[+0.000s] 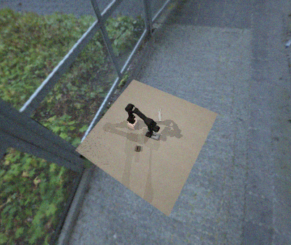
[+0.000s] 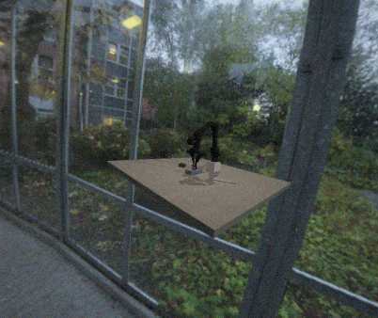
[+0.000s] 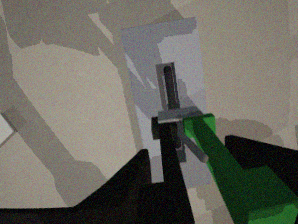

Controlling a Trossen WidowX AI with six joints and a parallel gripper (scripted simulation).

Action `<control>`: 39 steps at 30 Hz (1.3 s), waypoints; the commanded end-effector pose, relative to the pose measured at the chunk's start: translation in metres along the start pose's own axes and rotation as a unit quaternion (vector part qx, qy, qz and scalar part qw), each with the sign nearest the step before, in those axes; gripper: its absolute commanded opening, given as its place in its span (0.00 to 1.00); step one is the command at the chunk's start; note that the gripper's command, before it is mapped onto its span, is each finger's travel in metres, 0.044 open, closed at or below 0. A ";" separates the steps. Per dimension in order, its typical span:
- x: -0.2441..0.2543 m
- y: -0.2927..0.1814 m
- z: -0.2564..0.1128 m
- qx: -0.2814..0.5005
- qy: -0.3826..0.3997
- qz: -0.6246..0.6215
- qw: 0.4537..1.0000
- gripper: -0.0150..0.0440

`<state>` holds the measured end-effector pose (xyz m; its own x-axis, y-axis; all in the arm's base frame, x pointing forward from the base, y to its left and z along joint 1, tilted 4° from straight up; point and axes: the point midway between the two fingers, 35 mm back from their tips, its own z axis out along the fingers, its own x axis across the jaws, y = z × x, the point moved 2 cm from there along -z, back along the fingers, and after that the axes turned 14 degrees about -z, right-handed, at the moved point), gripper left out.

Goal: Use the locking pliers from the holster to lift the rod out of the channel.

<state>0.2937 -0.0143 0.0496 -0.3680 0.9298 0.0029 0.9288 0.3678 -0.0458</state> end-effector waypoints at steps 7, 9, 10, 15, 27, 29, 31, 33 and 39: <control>-0.002 0.000 0.000 0.000 -0.003 -0.002 1.000 0.46; -0.002 0.000 0.000 0.000 -0.003 -0.002 1.000 0.44; -0.002 0.000 0.000 0.000 -0.003 -0.002 1.000 0.44; -0.002 0.000 0.000 0.000 -0.003 -0.002 1.000 0.44; -0.004 0.001 -0.010 -0.001 0.000 -0.002 1.000 0.44; -0.004 0.001 -0.012 -0.001 0.001 -0.002 1.000 0.44; -0.004 0.001 -0.014 -0.001 0.001 -0.002 1.000 0.44; -0.005 0.001 -0.016 -0.001 0.002 -0.002 1.000 0.44; -0.006 0.001 -0.022 -0.001 0.004 -0.002 1.000 0.44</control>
<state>0.2931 -0.0170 0.0638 -0.3682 0.9295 0.0238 0.9278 0.3689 -0.0555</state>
